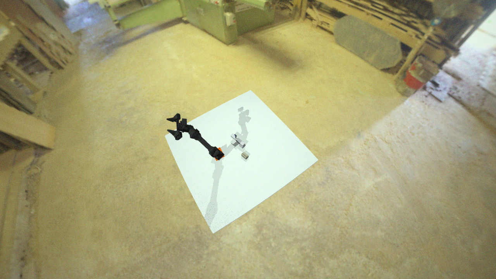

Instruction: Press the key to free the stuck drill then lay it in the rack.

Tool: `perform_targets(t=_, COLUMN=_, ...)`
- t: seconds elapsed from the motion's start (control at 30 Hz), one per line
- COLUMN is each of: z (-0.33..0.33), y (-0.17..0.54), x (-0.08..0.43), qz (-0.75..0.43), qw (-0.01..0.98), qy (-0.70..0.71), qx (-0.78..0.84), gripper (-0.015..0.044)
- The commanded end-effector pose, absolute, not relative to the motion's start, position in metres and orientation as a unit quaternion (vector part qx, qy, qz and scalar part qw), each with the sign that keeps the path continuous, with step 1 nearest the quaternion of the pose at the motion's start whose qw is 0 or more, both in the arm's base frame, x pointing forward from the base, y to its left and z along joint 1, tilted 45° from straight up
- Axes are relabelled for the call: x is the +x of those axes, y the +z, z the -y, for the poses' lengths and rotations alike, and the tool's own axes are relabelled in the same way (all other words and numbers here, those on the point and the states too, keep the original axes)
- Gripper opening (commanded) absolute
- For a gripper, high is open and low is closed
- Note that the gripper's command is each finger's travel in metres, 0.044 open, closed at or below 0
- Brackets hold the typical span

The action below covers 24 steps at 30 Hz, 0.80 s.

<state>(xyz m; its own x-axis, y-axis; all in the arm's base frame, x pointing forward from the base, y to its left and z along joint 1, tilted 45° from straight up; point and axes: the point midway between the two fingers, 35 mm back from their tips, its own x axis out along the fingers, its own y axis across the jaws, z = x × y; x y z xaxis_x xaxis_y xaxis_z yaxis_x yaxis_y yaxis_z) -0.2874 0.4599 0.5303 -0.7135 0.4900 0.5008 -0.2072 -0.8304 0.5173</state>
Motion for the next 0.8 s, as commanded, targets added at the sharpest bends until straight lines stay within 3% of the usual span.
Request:
perform_targets(t=0.0, z=-0.46, y=0.53, x=-0.287, qz=-0.217, qw=0.194, qy=0.9, qx=0.325, gripper=0.0374)
perform_targets(t=0.3, z=-0.464, y=0.527, x=-0.285, qz=-0.221, qw=0.201, qy=0.898, qx=0.323, gripper=0.0138)
perform_targets(t=0.47, z=-0.503, y=0.489, x=-0.255, qz=-0.255, qw=0.281, qy=0.876, qx=0.299, gripper=0.0006)
perform_targets(t=0.77, z=-0.571, y=0.386, x=-0.161, qz=-0.325, qw=0.47, qy=0.787, qx=0.231, gripper=0.0)
